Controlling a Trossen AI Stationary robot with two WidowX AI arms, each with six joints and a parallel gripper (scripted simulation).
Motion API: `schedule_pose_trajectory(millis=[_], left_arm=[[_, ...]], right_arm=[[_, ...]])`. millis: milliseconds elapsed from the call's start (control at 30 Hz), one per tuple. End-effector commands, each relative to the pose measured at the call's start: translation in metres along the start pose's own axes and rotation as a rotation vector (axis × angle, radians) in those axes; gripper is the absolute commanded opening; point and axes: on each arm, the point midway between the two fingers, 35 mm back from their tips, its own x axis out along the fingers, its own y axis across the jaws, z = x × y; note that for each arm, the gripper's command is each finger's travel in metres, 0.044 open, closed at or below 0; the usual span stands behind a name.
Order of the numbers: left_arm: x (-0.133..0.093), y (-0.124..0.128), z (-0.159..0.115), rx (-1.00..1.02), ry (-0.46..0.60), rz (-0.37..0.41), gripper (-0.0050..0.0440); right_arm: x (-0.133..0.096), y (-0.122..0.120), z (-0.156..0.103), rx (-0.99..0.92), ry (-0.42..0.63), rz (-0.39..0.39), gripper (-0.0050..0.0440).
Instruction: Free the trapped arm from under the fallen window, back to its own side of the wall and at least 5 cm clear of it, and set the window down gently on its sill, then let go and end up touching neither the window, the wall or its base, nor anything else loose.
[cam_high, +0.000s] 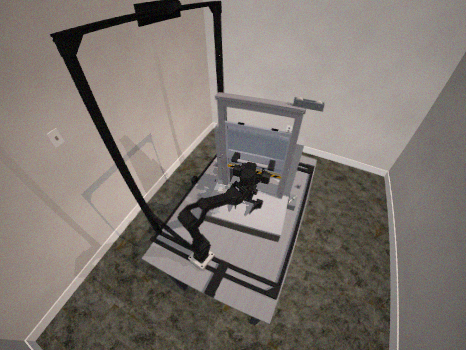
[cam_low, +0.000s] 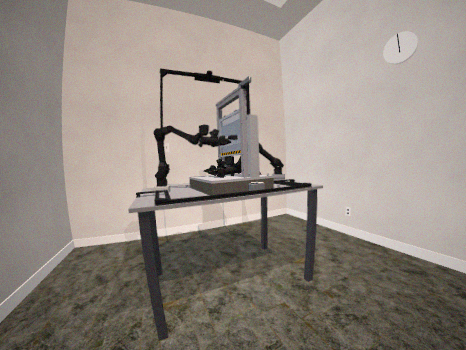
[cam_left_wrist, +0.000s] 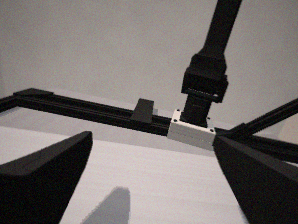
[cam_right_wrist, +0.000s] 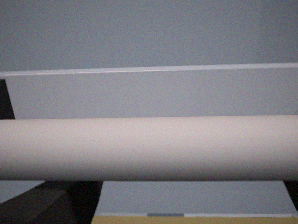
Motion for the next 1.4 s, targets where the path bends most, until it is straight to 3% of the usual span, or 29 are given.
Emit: schedule_pose_trajectory(millis=[0,900,1367], left_arm=[[0.000,0.000,0.001,-0.014,0.000,0.003,0.0400],[0.000,0.000,0.001,-0.014,0.000,0.003,0.0400],[0.000,0.000,0.001,-0.014,0.000,0.003,0.0400]], right_arm=[[-0.004,0.001,0.042,-0.028,-0.100,-0.005,0.0400],[-0.012,0.002,0.092,-0.028,-0.237,-0.003,0.0400],[-0.019,0.003,0.103,-0.028,-0.263,-0.001,0.0400]])
